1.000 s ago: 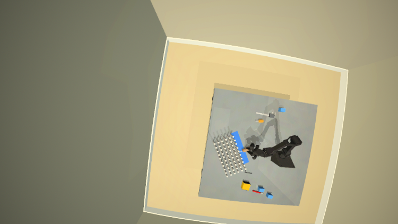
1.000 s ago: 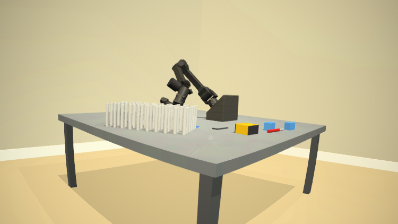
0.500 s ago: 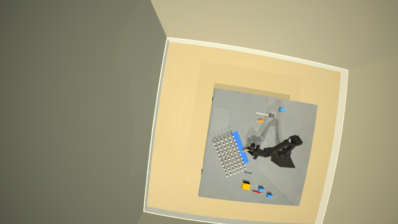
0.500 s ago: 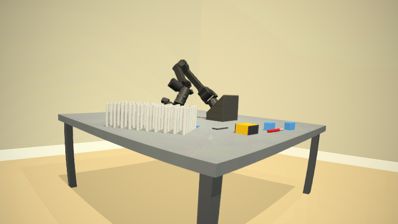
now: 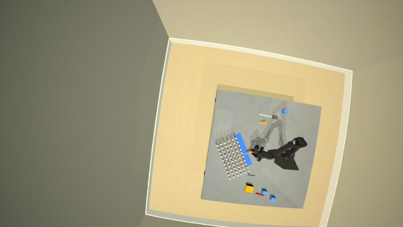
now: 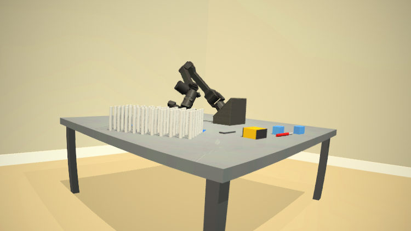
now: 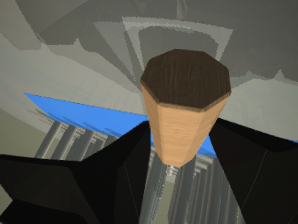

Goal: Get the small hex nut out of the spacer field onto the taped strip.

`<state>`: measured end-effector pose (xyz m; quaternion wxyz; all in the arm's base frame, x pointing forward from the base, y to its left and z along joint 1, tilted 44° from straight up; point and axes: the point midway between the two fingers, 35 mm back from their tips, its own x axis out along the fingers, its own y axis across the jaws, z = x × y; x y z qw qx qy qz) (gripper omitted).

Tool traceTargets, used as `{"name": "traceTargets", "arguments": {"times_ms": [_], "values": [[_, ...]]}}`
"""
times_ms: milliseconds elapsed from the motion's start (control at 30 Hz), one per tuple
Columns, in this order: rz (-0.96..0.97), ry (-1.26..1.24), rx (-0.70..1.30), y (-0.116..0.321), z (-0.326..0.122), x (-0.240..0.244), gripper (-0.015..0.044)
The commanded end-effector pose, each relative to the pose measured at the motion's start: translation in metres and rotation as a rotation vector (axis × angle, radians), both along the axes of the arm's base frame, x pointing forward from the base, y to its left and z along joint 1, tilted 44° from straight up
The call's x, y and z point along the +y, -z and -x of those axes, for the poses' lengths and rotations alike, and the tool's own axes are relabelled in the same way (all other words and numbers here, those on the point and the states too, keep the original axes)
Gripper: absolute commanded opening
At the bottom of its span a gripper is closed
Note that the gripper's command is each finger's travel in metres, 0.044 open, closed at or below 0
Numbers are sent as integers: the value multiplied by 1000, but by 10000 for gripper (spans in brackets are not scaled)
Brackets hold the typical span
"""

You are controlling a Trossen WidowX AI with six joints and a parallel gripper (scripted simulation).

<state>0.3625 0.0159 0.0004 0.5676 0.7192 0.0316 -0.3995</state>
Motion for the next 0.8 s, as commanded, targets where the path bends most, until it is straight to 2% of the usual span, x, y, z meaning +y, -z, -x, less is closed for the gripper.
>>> {"name": "traceTargets", "arguments": {"times_ms": [0, 767], "values": [[-2, -4, -2, -1, 3, 0, 0], [-2, -5, -1, -4, 15, -6, 0]]}}
